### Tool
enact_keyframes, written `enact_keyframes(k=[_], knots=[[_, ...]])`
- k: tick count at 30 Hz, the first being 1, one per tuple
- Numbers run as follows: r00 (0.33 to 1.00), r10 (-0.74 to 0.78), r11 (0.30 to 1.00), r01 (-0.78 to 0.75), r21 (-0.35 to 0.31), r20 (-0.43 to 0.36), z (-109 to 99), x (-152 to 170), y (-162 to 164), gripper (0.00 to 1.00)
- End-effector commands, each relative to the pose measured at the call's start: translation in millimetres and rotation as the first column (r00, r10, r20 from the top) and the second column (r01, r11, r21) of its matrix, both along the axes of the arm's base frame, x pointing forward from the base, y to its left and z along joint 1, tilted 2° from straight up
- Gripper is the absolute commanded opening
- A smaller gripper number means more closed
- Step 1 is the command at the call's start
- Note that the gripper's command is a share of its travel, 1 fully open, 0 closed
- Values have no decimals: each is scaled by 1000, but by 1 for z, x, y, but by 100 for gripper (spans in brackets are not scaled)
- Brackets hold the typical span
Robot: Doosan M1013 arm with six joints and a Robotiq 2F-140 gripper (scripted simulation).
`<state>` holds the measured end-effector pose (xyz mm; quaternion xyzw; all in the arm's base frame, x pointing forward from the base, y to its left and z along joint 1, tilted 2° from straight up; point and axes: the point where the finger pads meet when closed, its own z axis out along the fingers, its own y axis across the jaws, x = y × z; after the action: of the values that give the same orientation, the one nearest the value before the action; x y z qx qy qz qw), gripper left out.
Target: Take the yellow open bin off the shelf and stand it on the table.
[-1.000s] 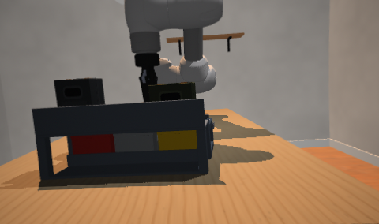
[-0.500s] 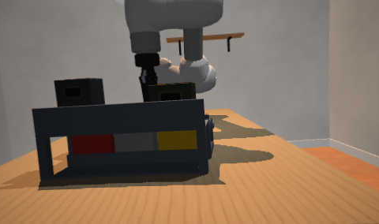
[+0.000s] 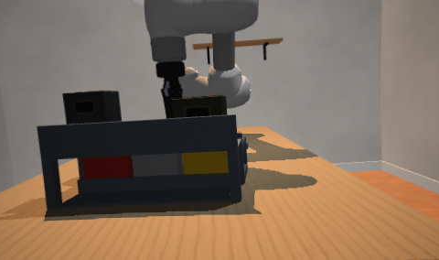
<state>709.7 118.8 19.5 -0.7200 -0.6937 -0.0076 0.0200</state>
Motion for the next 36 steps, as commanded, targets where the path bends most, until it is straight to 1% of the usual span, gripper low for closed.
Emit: enact_keyframes(k=[1,20,25,36], knots=[[1000,0,1000,0,0,0,0,0,0,0],[1000,0,1000,0,0,0,0,0,0,0],[1000,0,1000,0,0,0,10,0,0,0],[1000,0,1000,0,0,0,10,0,0,0]])
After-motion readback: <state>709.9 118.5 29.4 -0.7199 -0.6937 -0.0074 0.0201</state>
